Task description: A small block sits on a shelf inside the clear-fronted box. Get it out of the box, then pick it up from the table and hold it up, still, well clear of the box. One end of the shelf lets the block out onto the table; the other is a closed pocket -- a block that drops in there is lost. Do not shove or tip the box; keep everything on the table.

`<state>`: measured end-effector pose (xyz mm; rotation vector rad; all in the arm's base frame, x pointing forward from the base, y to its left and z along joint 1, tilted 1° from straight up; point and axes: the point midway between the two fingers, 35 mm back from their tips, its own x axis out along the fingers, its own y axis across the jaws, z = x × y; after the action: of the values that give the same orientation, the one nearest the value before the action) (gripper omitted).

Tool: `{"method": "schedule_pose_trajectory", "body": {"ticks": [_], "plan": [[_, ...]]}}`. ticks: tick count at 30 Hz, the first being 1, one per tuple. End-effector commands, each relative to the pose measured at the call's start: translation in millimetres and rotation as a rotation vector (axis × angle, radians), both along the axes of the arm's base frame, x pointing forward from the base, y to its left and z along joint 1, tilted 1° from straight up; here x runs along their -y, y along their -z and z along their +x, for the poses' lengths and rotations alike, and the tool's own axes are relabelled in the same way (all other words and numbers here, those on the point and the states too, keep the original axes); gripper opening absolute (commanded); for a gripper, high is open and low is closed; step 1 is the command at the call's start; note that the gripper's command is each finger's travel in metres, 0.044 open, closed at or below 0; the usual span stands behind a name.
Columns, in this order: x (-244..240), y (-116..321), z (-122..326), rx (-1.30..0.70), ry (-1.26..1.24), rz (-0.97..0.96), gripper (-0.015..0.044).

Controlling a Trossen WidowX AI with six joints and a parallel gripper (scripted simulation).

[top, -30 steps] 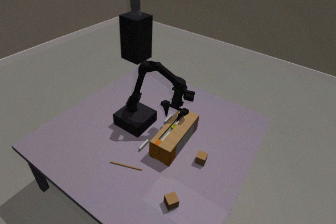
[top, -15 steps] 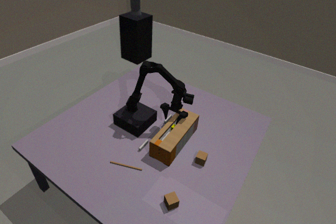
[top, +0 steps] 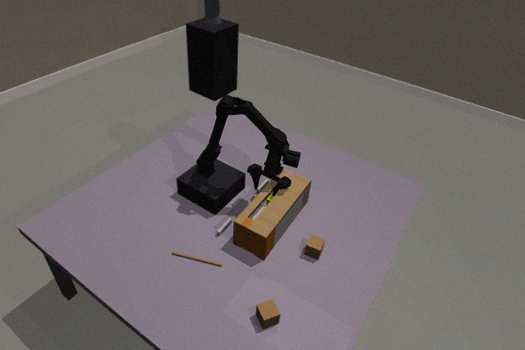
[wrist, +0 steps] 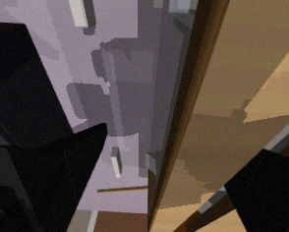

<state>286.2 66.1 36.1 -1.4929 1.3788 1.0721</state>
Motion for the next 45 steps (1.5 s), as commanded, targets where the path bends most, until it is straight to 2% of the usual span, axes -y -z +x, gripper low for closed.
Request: {"method": "schedule_pose_trajectory", "body": {"ticks": [1, 45], "plan": [[11.4, -1.9, 2.1, 0.010, -0.003, -0.002, 0.0400], [143.0, 0.6, 12.1, 0.011, -0.002, -0.014, 0.0400]]}}
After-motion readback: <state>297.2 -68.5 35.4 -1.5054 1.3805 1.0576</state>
